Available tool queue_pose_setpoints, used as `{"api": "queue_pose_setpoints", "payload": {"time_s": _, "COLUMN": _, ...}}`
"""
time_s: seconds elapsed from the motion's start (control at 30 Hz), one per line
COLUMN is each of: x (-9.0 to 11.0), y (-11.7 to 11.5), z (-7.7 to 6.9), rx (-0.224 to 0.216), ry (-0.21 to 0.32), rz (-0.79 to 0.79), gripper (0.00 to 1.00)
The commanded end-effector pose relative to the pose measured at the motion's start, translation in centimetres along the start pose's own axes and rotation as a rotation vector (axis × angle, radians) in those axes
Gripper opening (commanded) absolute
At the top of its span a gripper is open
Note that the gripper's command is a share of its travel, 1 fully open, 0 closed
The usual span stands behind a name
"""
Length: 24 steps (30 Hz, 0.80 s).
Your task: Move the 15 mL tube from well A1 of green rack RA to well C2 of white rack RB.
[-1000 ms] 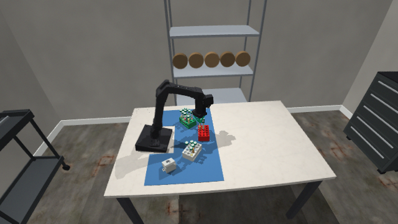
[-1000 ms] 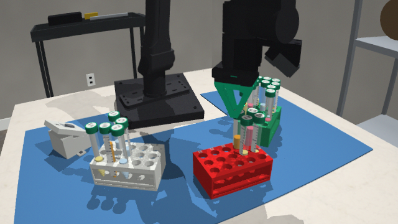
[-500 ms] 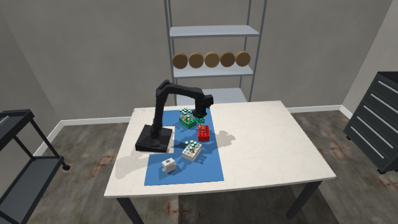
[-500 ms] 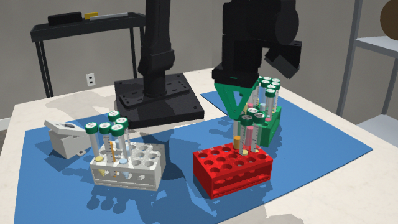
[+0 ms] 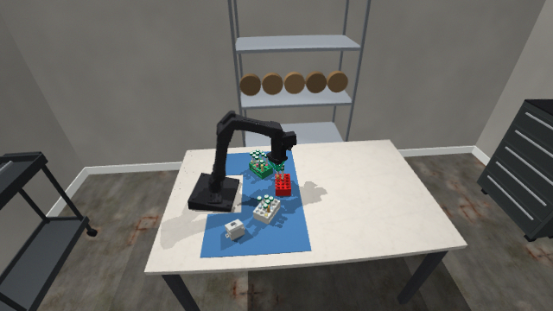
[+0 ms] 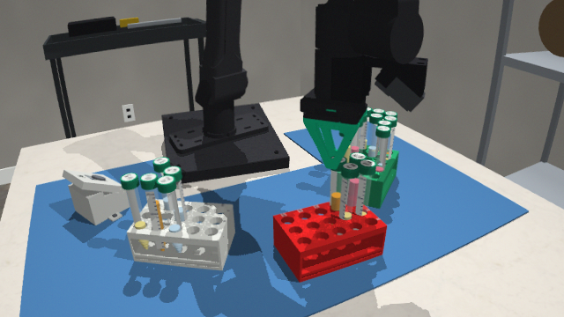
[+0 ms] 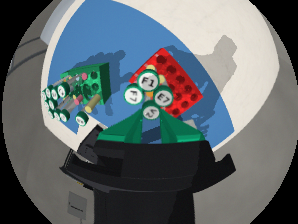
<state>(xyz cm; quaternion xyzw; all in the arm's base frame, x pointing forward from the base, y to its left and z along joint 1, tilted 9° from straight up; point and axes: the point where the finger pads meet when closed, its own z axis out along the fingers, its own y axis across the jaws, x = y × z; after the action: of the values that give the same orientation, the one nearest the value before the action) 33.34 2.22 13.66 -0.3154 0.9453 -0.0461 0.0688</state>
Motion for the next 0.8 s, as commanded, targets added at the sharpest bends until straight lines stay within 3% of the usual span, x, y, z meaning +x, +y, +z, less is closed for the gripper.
{"api": "queue_pose_setpoints", "payload": {"time_s": 0.0, "x": -0.15, "y": -0.01, "z": -0.28, "rx": 0.001, "ry": -0.011, "rz": 0.000, "gripper": 0.24}}
{"api": "queue_pose_setpoints", "payload": {"time_s": 0.07, "x": -0.15, "y": -0.01, "z": -0.28, "rx": 0.001, "ry": -0.011, "rz": 0.000, "gripper": 0.24}}
{"api": "queue_pose_setpoints", "payload": {"time_s": 0.1, "x": -0.15, "y": -0.01, "z": -0.28, "rx": 0.001, "ry": -0.011, "rz": 0.000, "gripper": 0.30}}
{"api": "queue_pose_setpoints", "payload": {"time_s": 0.67, "x": -0.15, "y": -0.01, "z": -0.28, "rx": 0.001, "ry": -0.011, "rz": 0.000, "gripper": 0.30}}
{"api": "queue_pose_setpoints", "payload": {"time_s": 0.77, "x": -0.15, "y": -0.01, "z": -1.07, "rx": 0.001, "ry": -0.011, "rz": 0.000, "gripper": 0.30}}
